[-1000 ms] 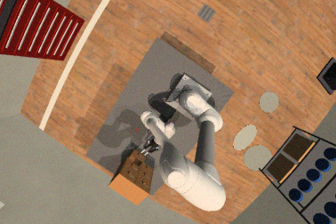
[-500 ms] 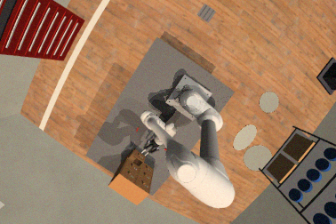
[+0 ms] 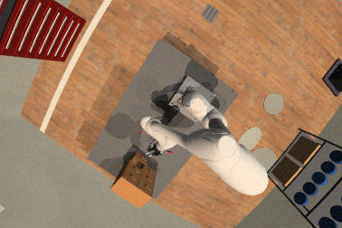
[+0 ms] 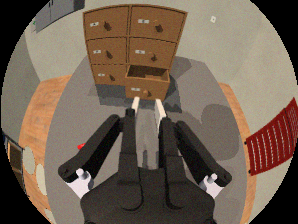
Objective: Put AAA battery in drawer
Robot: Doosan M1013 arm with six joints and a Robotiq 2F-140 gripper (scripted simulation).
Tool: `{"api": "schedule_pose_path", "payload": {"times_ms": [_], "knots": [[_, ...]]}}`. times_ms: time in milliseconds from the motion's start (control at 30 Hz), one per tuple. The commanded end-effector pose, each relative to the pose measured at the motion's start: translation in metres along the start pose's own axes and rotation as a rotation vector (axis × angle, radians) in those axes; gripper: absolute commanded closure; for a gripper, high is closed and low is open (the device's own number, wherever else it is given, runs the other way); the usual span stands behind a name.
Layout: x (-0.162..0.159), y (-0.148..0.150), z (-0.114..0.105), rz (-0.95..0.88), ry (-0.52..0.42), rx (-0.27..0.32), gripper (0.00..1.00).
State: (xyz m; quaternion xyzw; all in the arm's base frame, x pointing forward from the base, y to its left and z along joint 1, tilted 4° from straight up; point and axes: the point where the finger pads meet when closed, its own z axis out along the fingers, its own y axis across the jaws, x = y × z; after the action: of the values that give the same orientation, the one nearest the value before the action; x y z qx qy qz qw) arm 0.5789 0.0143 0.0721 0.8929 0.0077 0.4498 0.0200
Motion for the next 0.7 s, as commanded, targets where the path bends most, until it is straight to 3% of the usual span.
{"api": "schedule_pose_path", "payload": {"times_ms": [0, 100, 200, 667], "knots": [[0.004, 0.000, -0.003, -0.003, -0.063, -0.003, 0.80], [0.007, 0.000, -0.015, -0.003, -0.169, -0.005, 0.80], [0.008, 0.000, -0.020, -0.003, -0.213, -0.004, 0.80], [0.006, 0.007, -0.024, -0.005, -0.250, -0.026, 0.80]]}}
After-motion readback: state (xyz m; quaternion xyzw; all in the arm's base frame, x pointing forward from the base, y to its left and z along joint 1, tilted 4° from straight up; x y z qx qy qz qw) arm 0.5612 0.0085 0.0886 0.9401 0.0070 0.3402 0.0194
